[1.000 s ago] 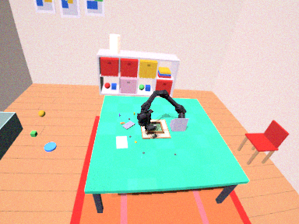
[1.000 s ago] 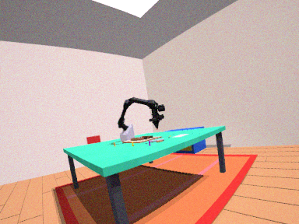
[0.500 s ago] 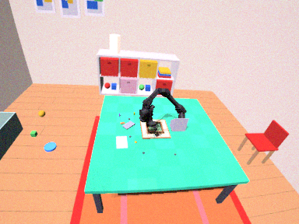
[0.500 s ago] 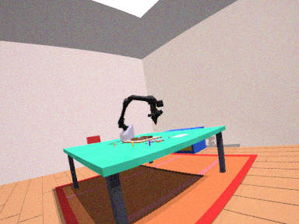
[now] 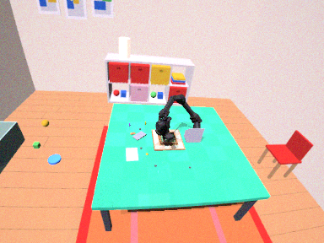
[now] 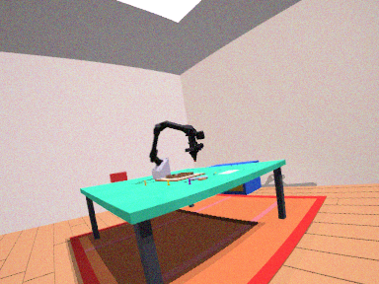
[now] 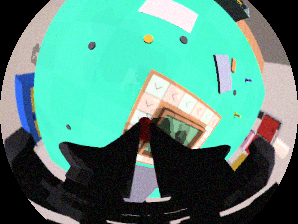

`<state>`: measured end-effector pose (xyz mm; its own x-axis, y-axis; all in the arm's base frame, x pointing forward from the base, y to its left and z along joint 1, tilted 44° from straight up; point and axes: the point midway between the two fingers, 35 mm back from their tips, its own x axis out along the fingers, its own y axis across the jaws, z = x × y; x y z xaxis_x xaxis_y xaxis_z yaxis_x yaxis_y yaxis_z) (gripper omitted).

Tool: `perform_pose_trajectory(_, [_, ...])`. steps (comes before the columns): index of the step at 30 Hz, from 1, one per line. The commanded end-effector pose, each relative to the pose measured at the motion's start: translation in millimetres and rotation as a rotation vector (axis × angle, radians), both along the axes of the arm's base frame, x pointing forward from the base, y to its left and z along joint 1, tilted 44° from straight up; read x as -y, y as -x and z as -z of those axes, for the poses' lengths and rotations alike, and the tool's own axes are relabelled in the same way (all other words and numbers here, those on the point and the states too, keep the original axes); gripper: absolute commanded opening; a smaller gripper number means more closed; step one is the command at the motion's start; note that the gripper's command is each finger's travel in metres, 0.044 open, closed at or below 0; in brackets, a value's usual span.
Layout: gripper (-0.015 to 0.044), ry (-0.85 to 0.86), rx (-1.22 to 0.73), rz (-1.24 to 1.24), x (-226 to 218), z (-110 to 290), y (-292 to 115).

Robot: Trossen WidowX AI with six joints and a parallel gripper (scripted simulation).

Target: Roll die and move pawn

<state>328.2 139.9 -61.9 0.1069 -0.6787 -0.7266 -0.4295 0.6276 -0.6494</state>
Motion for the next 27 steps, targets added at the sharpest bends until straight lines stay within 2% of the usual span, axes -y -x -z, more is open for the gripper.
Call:
perform_pose_trajectory(1, [0.0,-0.003,0.0,0.004,5,5,12])
perform_pose_trajectory(27, [0.0,0.001,-0.003,0.003,52,30,84])
